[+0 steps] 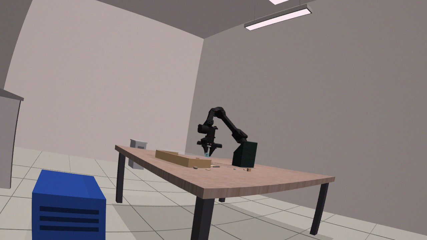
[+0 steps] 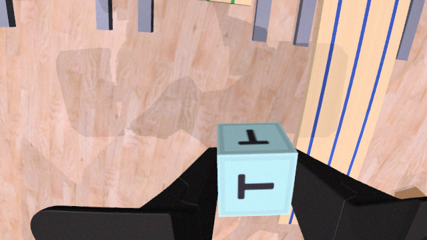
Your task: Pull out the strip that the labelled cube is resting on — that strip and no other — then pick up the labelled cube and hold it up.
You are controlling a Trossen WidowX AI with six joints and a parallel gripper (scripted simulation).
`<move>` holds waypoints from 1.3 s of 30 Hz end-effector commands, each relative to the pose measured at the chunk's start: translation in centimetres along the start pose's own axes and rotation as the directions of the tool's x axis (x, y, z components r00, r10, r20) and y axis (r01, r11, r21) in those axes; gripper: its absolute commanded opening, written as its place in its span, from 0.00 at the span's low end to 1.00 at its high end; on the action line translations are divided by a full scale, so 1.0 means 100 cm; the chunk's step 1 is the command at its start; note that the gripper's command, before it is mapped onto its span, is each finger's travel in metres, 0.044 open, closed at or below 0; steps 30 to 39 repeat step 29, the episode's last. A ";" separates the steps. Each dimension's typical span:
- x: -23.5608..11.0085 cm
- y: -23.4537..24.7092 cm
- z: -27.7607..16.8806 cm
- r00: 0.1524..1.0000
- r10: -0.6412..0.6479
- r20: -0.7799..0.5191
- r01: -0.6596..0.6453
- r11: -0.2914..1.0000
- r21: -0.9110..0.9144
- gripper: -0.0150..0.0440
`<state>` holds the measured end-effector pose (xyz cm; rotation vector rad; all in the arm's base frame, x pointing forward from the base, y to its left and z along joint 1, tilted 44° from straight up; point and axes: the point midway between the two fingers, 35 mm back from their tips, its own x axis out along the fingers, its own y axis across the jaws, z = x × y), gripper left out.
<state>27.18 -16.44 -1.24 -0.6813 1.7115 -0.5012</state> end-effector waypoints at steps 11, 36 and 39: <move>-0.037 0.003 -0.005 1.000 -0.002 0.003 0.002 1.000 0.006 0.25; -0.037 0.003 -0.005 1.000 -0.002 0.003 0.002 1.000 0.006 0.25; -0.037 0.003 -0.005 1.000 -0.002 0.003 0.002 1.000 0.006 0.25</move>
